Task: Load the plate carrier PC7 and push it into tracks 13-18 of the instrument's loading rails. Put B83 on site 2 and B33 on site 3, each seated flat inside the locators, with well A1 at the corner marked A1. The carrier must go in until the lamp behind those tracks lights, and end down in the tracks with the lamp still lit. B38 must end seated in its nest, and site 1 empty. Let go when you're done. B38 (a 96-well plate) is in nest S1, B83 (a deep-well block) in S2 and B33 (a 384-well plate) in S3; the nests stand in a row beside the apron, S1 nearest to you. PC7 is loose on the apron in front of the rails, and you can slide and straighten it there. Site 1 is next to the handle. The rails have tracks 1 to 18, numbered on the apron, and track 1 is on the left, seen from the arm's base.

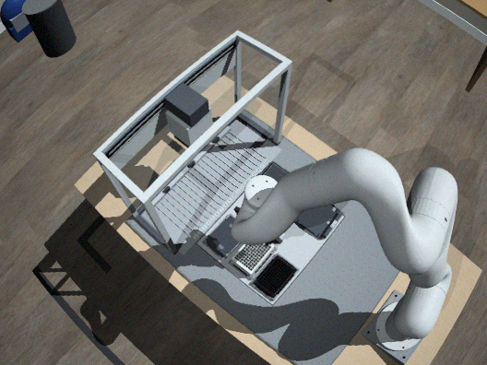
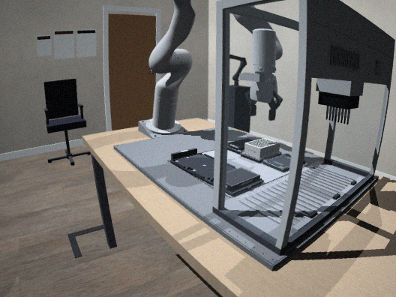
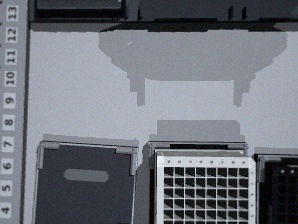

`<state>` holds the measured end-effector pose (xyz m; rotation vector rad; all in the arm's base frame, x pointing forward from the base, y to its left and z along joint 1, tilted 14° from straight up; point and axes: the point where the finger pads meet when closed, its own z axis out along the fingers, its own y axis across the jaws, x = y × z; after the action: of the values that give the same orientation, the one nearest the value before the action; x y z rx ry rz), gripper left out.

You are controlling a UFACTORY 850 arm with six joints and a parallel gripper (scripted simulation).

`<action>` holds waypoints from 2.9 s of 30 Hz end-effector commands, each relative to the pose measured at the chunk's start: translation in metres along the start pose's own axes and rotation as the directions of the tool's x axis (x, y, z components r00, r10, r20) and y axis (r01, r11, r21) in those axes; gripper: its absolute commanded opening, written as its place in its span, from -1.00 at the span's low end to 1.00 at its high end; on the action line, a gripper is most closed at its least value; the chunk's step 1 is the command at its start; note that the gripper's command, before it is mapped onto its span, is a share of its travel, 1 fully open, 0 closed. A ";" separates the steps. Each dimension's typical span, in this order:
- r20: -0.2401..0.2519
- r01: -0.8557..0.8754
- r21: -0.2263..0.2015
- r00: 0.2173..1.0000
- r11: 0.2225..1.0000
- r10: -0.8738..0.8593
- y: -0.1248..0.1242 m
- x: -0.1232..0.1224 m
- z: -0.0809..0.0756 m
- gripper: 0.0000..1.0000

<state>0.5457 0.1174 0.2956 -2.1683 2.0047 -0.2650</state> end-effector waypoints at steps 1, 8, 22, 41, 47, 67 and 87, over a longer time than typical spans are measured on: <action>-0.005 -0.002 0.004 1.000 1.000 0.002 0.009 -0.023 -0.004 1.00; -0.005 -0.002 0.004 1.000 1.000 0.002 0.012 -0.031 -0.005 1.00; -0.005 -0.002 0.004 1.000 1.000 0.002 0.012 -0.031 -0.005 1.00; -0.005 -0.002 0.004 1.000 1.000 0.002 0.012 -0.031 0.022 1.00; -0.005 -0.002 0.004 1.000 1.000 0.002 0.012 -0.031 0.032 1.00; -0.005 -0.002 0.003 1.000 1.000 0.002 0.012 -0.031 0.059 1.00; -0.005 -0.002 0.003 1.000 1.000 0.002 0.012 -0.030 0.074 1.00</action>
<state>0.5489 0.1472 0.2200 -2.1672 2.0086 -0.2720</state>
